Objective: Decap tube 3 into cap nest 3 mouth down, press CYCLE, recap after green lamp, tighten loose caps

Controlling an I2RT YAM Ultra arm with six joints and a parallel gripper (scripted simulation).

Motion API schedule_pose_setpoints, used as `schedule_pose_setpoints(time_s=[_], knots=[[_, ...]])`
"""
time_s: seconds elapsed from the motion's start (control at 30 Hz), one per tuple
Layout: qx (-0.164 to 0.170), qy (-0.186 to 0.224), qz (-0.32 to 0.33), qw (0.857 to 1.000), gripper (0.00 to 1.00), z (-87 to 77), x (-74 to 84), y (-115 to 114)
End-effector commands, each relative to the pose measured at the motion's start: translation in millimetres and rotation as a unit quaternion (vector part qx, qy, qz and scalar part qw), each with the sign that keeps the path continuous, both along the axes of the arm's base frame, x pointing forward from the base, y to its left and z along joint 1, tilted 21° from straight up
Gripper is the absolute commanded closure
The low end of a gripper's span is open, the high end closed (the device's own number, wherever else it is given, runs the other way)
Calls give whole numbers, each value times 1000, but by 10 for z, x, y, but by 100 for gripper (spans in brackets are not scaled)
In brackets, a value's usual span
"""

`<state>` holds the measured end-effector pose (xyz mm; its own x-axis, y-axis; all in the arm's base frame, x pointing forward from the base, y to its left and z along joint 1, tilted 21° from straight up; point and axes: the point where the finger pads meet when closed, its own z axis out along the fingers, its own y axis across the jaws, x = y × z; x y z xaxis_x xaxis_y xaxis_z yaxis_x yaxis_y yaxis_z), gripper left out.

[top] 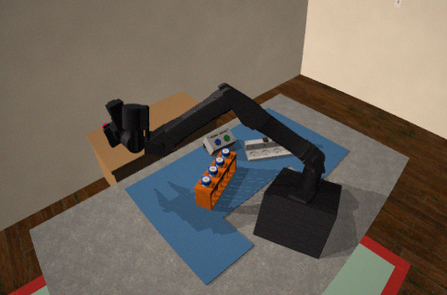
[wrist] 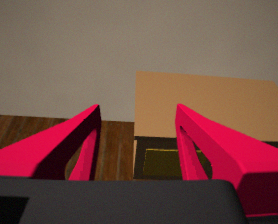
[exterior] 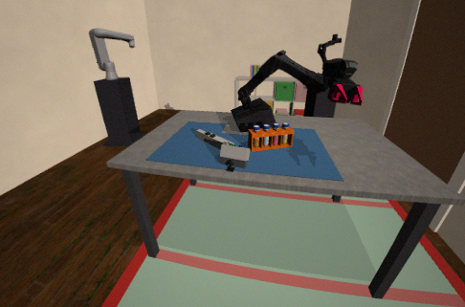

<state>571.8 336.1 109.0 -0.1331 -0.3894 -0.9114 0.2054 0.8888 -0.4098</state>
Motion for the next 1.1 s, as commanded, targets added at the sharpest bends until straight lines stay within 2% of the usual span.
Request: schedule_pose_setpoints(time_s=[0.0, 0.17, 0.3, 0.4, 0.47, 0.53, 0.7, 0.77, 0.83, 0.9, 0.97, 1.03, 1.07], knots=[[-28, 36, 14, 999, 51, -69, -3, 11], [-28, 36, 14, 999, 51, -46, 53, -121], [-62, 93, 11, 994, 51, -30, 93, -315], [-64, 96, 10, 993, 51, -20, 116, -464], [-78, 126, 8, 989, 51, -17, 120, -563], [-79, 127, 8, 989, 51, -14, 125, -663], [-79, 127, 8, 989, 51, -12, 128, -745], [-92, 158, 6, 983, 51, -13, 119, -844], [-93, 160, 5, 983, 51, -15, 108, -944], [-103, 191, 3, 976, 51, -18, 89, -1042], [-104, 194, 3, 976, 51, -22, 70, -1140], [-112, 225, 0, 968, 51, -27, 42, -1236], [-113, 228, 0, 967, 51, -29, 29, -1284]])
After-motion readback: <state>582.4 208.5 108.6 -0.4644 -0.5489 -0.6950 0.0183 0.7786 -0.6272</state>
